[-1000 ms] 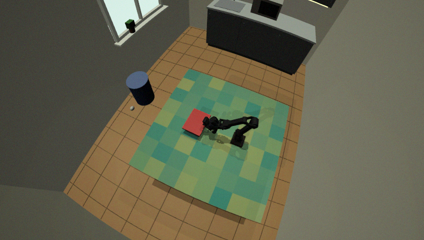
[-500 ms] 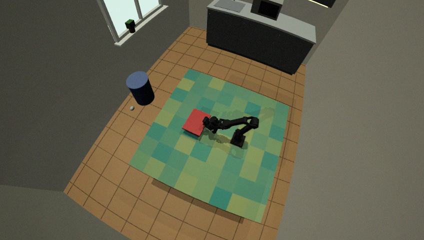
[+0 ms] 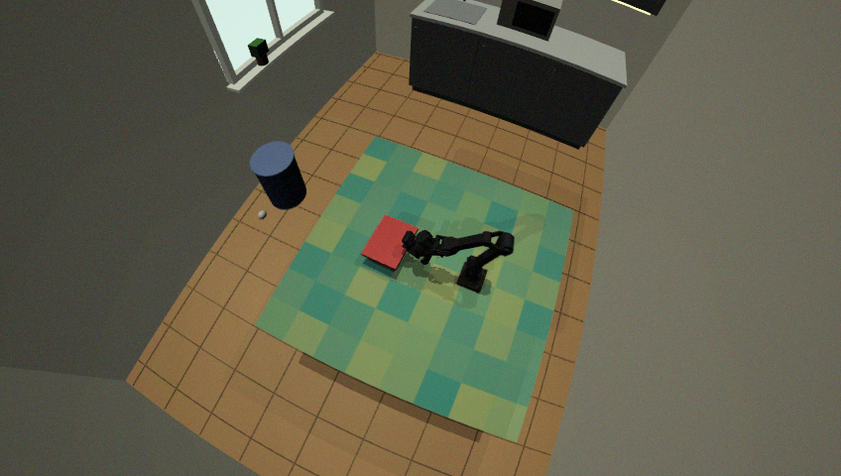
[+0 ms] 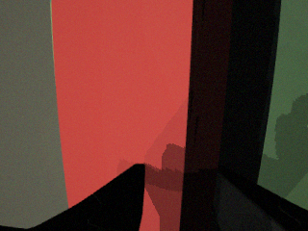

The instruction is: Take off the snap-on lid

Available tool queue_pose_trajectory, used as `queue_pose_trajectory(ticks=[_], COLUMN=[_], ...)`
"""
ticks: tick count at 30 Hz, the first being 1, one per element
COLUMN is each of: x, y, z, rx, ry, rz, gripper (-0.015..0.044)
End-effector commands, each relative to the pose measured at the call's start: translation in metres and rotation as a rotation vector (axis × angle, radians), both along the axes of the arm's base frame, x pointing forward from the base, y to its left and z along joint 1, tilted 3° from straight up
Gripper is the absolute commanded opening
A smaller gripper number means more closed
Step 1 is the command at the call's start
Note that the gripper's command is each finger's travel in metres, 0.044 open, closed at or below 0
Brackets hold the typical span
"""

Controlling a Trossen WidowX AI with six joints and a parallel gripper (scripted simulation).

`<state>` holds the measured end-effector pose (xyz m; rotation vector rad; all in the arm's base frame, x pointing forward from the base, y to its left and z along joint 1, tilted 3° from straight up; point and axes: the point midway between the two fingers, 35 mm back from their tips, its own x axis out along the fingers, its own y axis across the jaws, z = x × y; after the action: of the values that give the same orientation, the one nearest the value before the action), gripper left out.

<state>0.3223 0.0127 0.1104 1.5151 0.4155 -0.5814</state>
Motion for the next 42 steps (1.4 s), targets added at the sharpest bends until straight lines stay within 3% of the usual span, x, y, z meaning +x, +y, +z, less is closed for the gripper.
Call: queue_pose_trajectory(ticks=[1,42], x=[-0.0002,0.0019], y=[0.0001,0.0001], z=[0.0024,0.0044], rx=[0.002,-0.001], ry=[-0.003,-0.003], rz=[-0.002,0.001], gripper=[0.0,0.0])
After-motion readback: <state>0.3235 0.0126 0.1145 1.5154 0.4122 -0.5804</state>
